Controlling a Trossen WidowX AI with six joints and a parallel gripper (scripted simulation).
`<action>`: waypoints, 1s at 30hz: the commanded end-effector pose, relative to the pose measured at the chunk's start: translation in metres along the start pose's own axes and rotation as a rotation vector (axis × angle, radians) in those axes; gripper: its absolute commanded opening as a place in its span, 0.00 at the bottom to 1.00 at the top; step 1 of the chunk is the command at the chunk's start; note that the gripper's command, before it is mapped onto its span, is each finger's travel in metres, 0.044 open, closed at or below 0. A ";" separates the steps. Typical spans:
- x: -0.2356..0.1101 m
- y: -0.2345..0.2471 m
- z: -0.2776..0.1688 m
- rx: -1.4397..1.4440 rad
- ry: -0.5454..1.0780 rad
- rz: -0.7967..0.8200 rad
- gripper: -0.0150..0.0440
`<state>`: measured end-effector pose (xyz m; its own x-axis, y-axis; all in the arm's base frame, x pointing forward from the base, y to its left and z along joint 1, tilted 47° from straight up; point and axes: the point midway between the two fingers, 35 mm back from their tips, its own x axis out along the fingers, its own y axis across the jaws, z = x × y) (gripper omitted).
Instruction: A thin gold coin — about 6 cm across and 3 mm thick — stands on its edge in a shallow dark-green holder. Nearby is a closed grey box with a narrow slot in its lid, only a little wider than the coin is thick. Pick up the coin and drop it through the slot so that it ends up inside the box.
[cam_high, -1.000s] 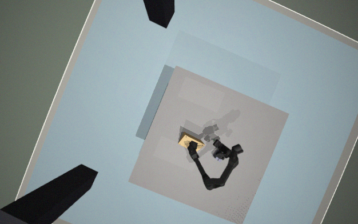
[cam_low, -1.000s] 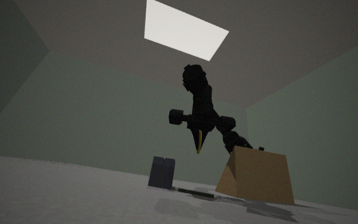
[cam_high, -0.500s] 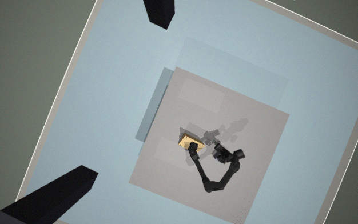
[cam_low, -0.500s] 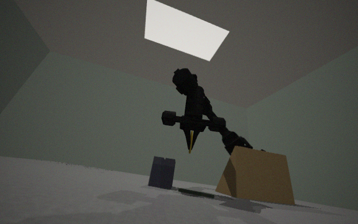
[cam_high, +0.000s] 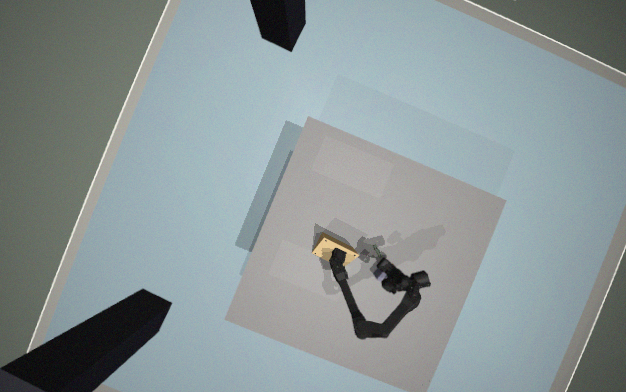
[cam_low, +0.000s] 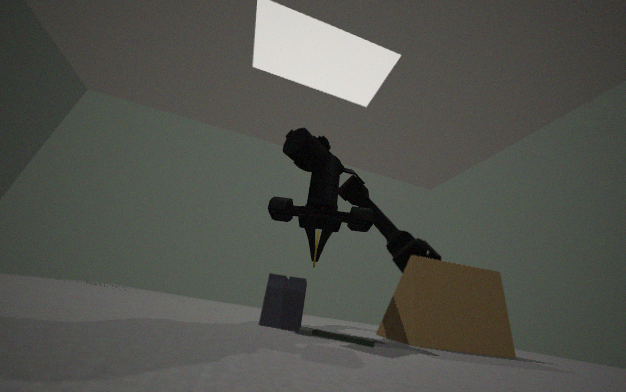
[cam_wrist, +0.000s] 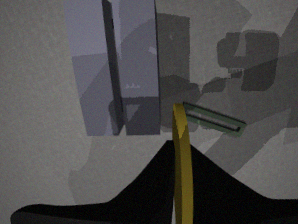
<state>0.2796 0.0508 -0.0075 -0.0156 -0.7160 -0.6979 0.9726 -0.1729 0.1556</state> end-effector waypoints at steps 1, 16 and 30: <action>-0.001 0.010 0.007 -0.001 -0.001 0.008 0.25; 0.000 0.035 0.036 0.002 -0.010 0.009 0.25; 0.001 0.035 0.038 0.006 -0.010 0.002 0.25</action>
<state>0.3059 0.0183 0.0241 -0.0142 -0.7227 -0.6910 0.9714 -0.1738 0.1619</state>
